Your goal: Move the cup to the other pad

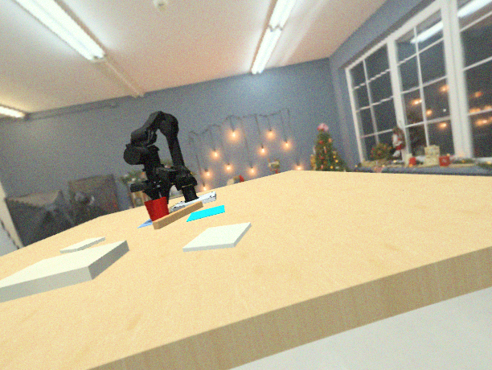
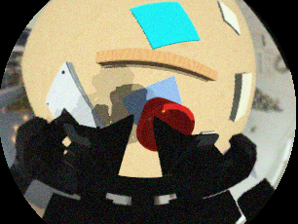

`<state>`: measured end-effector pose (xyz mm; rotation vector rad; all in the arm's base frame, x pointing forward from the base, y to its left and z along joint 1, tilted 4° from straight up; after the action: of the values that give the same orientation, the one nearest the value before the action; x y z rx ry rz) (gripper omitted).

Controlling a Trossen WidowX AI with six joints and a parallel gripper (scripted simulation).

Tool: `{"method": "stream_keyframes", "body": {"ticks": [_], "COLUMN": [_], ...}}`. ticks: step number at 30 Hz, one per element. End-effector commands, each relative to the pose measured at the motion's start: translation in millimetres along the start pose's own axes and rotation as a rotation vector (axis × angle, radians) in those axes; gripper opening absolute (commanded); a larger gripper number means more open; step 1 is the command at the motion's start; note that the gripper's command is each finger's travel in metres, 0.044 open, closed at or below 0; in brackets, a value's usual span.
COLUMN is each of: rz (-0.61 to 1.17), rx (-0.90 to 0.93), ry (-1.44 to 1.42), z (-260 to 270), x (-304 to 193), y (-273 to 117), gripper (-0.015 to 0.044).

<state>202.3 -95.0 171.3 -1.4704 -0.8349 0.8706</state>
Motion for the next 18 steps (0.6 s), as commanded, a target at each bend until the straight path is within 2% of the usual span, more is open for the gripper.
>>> {"method": "stream_keyframes", "body": {"ticks": [1, 10, 14, 18], "rz": [0.004, 0.004, 0.000, 0.000], "rx": [0.007, 0.007, 0.004, 0.004], "ry": [-0.004, -0.004, 0.000, 0.000], "z": [2.3, 2.4, 1.4, 1.4], "x": [-0.3, -0.3, -0.1, -0.1], "y": [8.7, 9.7, 7.9, 7.9], "gripper": [0.0148, 0.0148, 0.0043, 0.0016]}}
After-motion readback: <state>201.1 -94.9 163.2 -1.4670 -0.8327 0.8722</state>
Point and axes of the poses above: the point midway between the two fingers, 35 mm back from their tips, its own y axis out along the fingers, its own z axis across the jaws, x = y × z, the point moved 10 cm from there along -y, back along the fingers, and after that the axes turned 13 degrees about -y, right-handed, at the moved point
